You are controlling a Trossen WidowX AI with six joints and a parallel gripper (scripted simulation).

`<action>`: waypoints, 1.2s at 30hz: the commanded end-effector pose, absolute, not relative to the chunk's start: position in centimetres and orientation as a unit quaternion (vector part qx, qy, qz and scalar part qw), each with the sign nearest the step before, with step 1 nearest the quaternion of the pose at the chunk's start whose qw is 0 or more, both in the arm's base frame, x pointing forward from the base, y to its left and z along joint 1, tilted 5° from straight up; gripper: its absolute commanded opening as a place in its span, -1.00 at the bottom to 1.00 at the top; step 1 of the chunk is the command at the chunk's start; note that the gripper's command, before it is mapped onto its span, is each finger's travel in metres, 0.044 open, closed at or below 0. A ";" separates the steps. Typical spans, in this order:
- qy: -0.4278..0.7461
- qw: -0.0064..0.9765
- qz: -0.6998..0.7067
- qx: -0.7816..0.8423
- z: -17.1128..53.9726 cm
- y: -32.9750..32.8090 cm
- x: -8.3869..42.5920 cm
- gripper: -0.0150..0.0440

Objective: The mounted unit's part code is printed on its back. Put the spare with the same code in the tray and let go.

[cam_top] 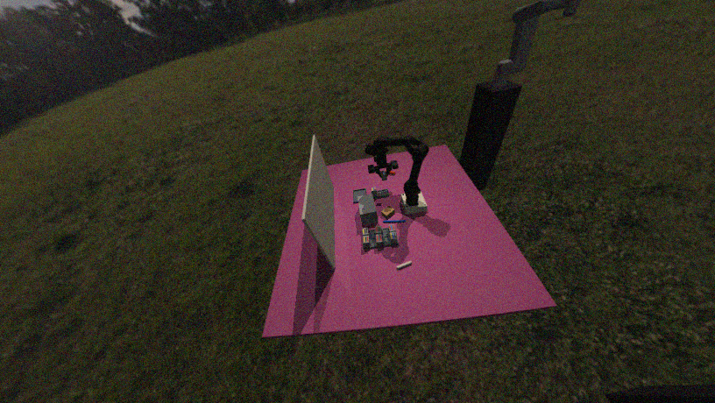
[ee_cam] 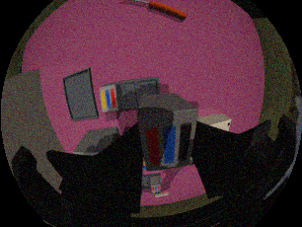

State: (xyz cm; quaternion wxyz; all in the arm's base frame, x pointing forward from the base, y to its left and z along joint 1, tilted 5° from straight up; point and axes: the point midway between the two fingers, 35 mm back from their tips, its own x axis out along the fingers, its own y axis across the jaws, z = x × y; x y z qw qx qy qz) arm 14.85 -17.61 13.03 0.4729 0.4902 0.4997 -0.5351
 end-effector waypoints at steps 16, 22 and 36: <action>0.492 0.482 -0.534 0.490 15.4 -19.0 19.0 -0.49; 0.495 0.485 -0.531 0.487 15.5 -19.8 21.7 -0.49; 0.493 0.486 -0.527 0.492 14.9 -20.4 28.0 -0.49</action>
